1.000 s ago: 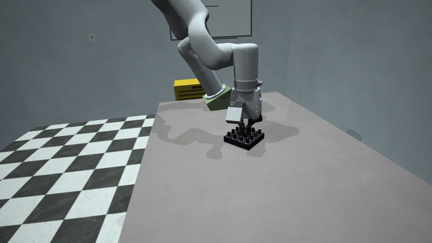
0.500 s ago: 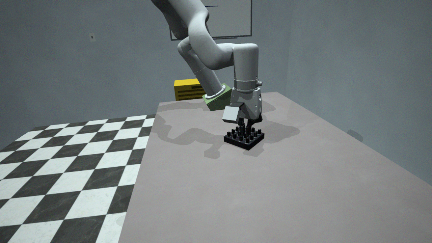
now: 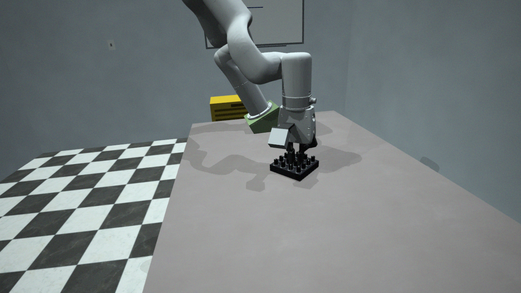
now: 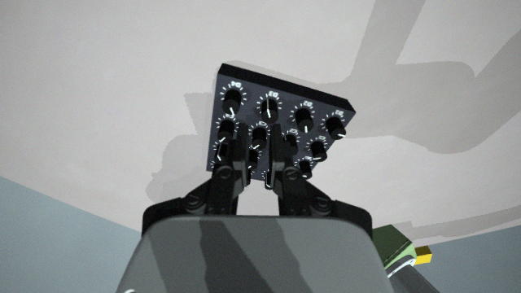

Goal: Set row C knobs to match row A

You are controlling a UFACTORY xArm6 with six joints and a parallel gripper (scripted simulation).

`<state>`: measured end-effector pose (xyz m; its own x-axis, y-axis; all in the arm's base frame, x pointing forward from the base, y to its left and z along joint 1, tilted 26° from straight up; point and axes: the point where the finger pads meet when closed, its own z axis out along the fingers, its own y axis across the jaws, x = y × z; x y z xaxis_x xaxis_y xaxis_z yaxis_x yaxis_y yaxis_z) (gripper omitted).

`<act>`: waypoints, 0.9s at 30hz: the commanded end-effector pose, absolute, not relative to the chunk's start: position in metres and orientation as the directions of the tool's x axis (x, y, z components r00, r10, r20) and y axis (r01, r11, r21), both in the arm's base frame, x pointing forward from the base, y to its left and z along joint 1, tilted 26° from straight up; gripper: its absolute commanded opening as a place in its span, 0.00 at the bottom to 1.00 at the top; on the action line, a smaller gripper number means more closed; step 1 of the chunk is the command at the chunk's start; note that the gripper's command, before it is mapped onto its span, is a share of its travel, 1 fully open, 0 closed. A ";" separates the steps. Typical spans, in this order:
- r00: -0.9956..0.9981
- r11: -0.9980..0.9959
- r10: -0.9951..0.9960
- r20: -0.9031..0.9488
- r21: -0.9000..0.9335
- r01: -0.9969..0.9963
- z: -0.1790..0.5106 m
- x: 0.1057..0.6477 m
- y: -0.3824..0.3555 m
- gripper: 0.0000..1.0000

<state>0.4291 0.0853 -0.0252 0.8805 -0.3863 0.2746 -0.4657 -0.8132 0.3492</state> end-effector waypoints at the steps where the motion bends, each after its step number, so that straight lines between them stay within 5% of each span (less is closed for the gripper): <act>1: 0.880 -0.814 -0.386 0.277 0.346 -0.466 -0.024 0.430 0.086 0.19; 27: 0.880 -0.814 -0.386 0.277 0.346 -0.466 -0.016 0.429 0.090 0.19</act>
